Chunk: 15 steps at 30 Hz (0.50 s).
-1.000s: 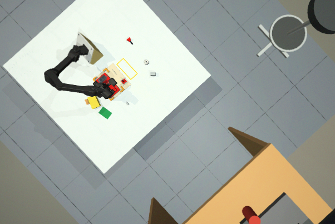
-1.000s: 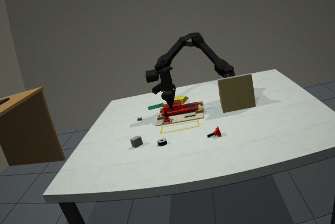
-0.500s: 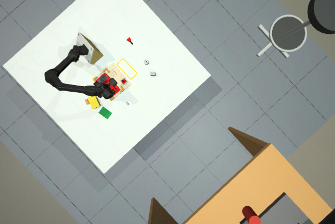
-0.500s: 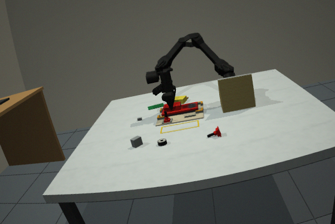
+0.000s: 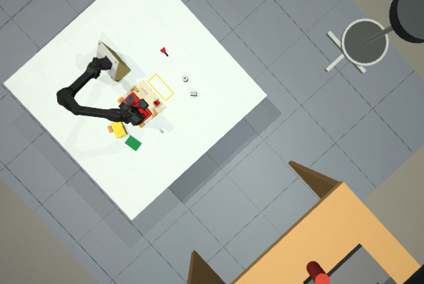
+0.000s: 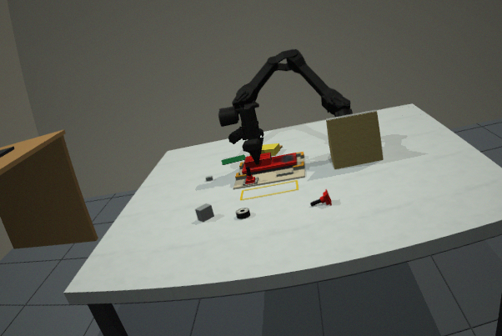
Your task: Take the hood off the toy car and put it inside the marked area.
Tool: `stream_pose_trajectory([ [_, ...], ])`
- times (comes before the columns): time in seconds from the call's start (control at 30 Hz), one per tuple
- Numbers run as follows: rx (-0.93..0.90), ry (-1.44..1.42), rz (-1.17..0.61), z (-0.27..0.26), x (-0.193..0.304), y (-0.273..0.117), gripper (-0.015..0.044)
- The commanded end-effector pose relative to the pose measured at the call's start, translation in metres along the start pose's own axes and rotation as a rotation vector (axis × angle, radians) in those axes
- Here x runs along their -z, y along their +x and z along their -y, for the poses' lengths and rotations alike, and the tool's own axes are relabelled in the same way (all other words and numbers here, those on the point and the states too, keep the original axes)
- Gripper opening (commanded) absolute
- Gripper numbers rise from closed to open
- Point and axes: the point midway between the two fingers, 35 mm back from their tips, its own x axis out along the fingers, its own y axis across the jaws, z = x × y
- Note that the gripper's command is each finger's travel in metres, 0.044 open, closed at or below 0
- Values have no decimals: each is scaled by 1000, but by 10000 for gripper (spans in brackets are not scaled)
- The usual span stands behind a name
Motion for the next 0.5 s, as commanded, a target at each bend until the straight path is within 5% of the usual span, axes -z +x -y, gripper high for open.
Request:
stream_pose_trajectory([
  [0.0, -1, 1, 0, 0, 0, 0, 308],
  [0.07, -1, 1, 0, 0, 0, 0, 295],
  [0.47, -1, 1, 0, 0, 0, -6, 0],
])
